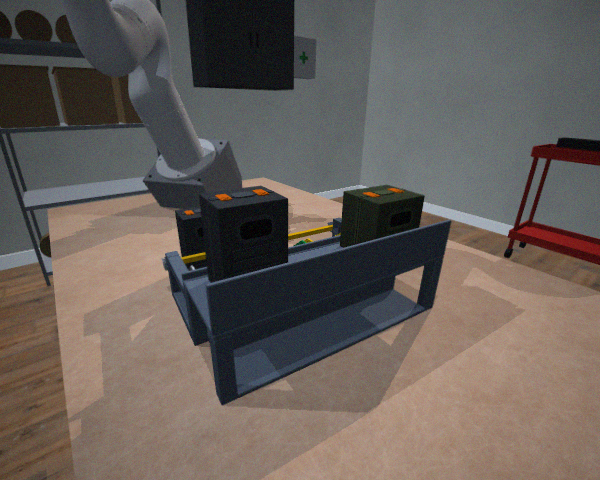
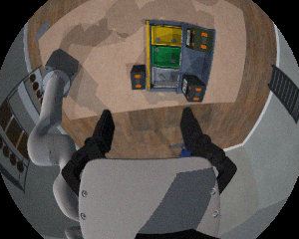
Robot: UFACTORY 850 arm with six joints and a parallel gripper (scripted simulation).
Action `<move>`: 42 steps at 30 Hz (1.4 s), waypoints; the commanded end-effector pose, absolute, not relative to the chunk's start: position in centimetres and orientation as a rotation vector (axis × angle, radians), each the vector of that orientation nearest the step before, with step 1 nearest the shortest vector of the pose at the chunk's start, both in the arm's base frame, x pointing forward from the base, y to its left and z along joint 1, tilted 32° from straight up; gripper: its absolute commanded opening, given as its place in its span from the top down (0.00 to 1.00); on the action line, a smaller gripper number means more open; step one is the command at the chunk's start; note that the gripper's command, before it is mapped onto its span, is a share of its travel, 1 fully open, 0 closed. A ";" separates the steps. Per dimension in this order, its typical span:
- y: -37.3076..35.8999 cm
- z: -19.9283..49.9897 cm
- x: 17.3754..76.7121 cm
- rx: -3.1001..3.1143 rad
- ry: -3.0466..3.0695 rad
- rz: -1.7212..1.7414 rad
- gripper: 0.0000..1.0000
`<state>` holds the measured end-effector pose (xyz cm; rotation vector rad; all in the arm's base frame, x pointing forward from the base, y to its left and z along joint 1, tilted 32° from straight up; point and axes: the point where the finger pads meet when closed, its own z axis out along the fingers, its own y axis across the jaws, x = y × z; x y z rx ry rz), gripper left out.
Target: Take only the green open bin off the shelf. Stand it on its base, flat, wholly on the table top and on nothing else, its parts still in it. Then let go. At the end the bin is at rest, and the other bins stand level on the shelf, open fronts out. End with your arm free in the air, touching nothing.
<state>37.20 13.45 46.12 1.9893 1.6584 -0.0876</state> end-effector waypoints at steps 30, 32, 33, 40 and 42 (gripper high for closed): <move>8.5 39.2 40.4 1.990 1.663 -0.087 0.00; 8.1 38.4 40.7 1.990 1.663 -0.087 0.00; 8.1 38.4 40.7 1.990 1.663 -0.087 0.00; 8.1 38.4 40.7 1.990 1.663 -0.087 0.00; 8.1 38.4 40.7 1.990 1.663 -0.087 0.00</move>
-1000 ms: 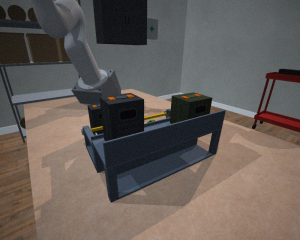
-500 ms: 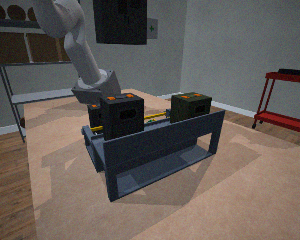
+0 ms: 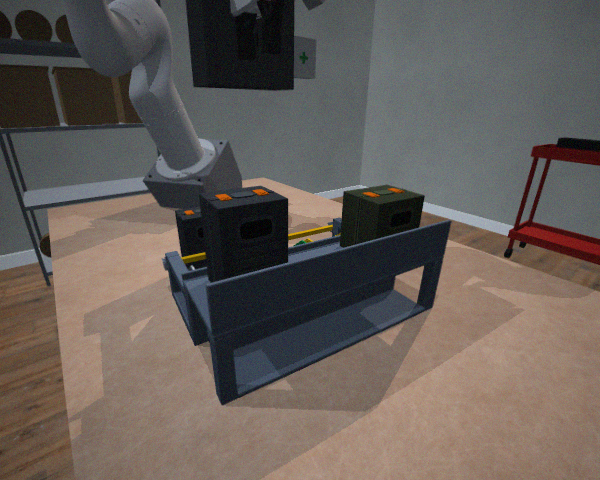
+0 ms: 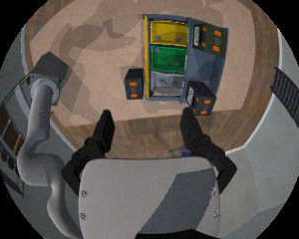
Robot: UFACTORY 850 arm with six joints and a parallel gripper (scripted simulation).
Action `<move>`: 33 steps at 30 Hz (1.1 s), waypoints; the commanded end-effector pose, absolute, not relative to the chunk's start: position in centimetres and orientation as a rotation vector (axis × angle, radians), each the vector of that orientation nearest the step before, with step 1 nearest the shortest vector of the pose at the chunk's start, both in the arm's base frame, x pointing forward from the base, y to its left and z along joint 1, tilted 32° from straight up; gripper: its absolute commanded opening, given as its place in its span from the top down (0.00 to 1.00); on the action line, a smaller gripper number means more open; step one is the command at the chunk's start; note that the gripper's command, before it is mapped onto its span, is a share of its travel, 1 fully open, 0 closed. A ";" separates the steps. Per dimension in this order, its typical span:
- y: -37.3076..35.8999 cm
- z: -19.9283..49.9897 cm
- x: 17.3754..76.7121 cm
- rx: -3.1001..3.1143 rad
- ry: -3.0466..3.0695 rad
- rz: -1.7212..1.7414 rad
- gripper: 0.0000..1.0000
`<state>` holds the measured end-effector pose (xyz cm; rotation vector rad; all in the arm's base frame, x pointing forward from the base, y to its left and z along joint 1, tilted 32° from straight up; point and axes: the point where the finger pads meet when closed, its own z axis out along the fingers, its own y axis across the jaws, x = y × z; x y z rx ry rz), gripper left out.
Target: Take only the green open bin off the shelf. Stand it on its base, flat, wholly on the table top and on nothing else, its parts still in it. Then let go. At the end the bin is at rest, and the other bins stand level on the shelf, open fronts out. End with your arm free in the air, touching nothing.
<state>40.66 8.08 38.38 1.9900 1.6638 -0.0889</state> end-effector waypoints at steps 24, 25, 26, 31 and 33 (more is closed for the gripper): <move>3.8 30.0 43.5 1.990 1.663 -0.087 0.00; 3.8 30.0 43.5 1.990 1.663 -0.087 0.00; 3.8 30.0 43.5 1.990 1.663 -0.087 0.00; 3.8 30.0 43.5 1.990 1.663 -0.087 0.00; 3.8 30.0 43.5 1.990 1.663 -0.087 0.00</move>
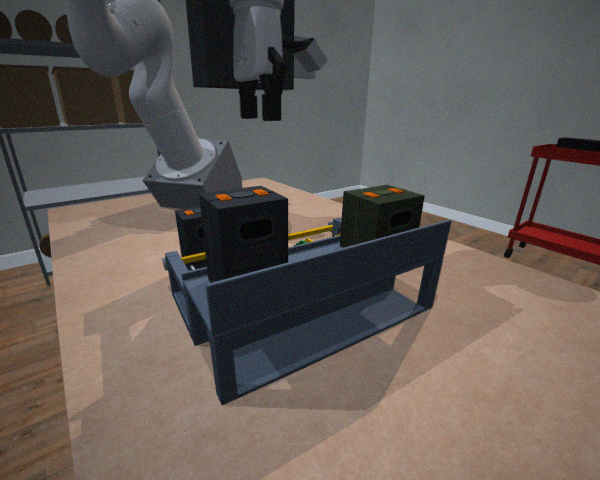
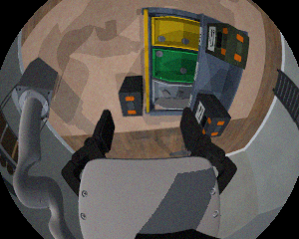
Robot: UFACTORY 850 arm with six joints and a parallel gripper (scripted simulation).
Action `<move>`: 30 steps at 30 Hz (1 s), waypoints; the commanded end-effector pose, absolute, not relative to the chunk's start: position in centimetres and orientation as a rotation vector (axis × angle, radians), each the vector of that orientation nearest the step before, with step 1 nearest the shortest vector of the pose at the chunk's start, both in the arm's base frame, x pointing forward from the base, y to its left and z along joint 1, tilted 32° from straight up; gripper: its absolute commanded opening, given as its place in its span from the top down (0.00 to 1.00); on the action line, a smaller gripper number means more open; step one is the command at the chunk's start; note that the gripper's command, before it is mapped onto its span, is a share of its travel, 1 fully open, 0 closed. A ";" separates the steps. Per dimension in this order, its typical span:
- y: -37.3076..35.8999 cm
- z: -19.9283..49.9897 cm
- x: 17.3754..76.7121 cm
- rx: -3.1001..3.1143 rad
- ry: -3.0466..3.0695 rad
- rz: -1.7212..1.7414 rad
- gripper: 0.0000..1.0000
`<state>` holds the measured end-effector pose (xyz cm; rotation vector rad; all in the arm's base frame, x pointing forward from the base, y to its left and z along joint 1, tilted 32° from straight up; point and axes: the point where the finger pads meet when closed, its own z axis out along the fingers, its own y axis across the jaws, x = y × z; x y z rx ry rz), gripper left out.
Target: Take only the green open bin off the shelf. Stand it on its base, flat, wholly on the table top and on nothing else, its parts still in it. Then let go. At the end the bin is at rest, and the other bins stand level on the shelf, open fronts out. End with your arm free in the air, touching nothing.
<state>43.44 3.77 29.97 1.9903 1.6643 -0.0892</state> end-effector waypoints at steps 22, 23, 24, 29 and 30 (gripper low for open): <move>0.6 23.7 45.6 1.990 1.663 -0.087 0.00; 0.3 23.2 45.8 1.990 1.663 -0.087 0.00; 0.0 22.6 46.0 1.990 1.663 -0.087 0.00; 0.0 22.6 46.0 1.990 1.663 -0.087 0.00; 0.0 22.6 46.0 1.990 1.663 -0.087 0.00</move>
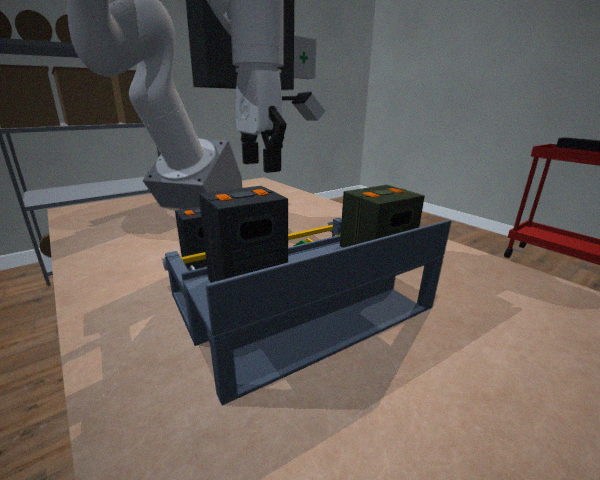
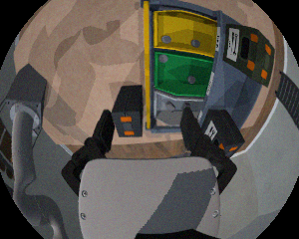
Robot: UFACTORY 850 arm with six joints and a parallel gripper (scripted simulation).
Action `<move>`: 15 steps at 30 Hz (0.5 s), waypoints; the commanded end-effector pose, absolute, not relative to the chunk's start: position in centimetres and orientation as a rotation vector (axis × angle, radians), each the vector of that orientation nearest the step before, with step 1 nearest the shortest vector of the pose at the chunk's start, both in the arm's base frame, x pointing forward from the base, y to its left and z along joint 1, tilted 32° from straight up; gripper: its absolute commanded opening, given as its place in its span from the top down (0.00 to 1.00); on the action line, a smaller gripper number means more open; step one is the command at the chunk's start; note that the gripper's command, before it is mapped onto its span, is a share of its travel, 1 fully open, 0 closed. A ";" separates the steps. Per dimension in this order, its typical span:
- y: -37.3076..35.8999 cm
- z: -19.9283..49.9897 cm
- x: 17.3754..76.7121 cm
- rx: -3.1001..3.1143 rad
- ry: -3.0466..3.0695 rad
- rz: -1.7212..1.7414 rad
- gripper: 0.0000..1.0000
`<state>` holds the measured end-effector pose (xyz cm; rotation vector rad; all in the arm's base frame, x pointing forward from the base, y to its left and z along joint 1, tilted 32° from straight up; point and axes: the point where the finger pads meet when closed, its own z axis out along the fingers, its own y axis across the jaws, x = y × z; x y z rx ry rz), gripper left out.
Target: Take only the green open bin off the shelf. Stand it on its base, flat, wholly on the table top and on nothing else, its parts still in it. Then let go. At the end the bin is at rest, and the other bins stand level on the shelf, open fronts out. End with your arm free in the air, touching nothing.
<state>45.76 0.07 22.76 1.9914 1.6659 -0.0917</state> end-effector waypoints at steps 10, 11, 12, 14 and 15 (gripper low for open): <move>0.3 23.3 45.8 1.990 1.663 -0.087 0.00; 0.4 23.5 45.7 1.989 1.663 -0.087 0.00; 0.4 23.5 45.7 1.989 1.663 -0.087 0.00; 0.4 23.5 45.7 1.989 1.663 -0.087 0.00; 0.4 23.5 45.7 1.989 1.663 -0.087 0.00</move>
